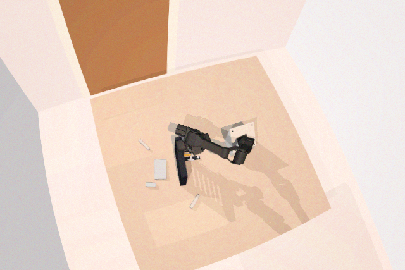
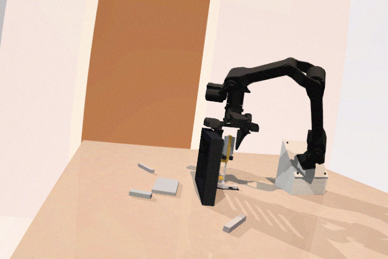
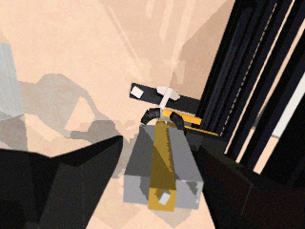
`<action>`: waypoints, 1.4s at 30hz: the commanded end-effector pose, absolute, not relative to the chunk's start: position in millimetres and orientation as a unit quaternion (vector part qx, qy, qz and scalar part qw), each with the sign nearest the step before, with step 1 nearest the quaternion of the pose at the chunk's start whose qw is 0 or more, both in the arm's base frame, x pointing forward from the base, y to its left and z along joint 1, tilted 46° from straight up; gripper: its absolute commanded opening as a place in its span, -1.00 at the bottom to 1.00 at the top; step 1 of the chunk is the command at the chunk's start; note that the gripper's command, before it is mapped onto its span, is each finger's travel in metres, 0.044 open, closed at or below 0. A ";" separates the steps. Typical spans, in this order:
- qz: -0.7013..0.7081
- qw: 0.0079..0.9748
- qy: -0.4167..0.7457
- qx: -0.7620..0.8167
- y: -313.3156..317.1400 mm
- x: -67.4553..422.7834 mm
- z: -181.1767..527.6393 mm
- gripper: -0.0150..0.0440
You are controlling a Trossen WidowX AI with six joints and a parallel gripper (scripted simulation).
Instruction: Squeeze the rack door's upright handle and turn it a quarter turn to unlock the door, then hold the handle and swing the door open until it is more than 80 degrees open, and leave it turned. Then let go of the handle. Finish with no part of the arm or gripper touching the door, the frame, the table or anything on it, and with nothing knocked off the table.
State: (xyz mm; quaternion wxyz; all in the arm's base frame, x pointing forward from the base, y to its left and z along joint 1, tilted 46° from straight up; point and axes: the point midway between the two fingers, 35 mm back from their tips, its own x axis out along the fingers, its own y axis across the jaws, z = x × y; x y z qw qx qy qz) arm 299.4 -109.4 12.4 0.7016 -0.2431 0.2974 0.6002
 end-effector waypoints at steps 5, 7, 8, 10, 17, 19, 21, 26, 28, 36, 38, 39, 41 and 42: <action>0.605 0.698 0.285 -0.255 -109.0 299.6 12.6 0.12; 0.605 0.698 0.285 -0.255 -109.0 299.6 12.6 -0.05; 0.605 0.698 0.285 -0.255 -109.0 299.6 12.6 -0.14; 0.605 0.698 0.285 -0.255 -109.0 299.6 12.6 -0.19; 0.605 0.698 0.285 -0.255 -109.0 299.6 12.6 -0.35; 0.605 0.698 0.285 -0.255 -109.0 299.6 12.6 -0.39; 0.605 0.698 0.285 -0.255 -109.0 299.6 12.6 -0.44; 0.603 0.700 0.290 -0.250 -108.7 299.1 12.9 -0.44; 0.597 0.705 0.301 -0.236 -107.9 297.7 13.6 -0.44; 0.570 0.722 0.351 -0.175 -103.8 291.4 16.7 -0.44; 0.562 0.726 0.364 -0.159 -102.6 289.5 17.7 -0.44; 0.558 0.728 0.370 -0.151 -101.9 288.6 18.2 -0.44; 0.550 0.730 0.382 -0.136 -100.4 286.4 19.4 -0.44; 0.546 0.732 0.387 -0.128 -99.6 285.3 20.0 -0.44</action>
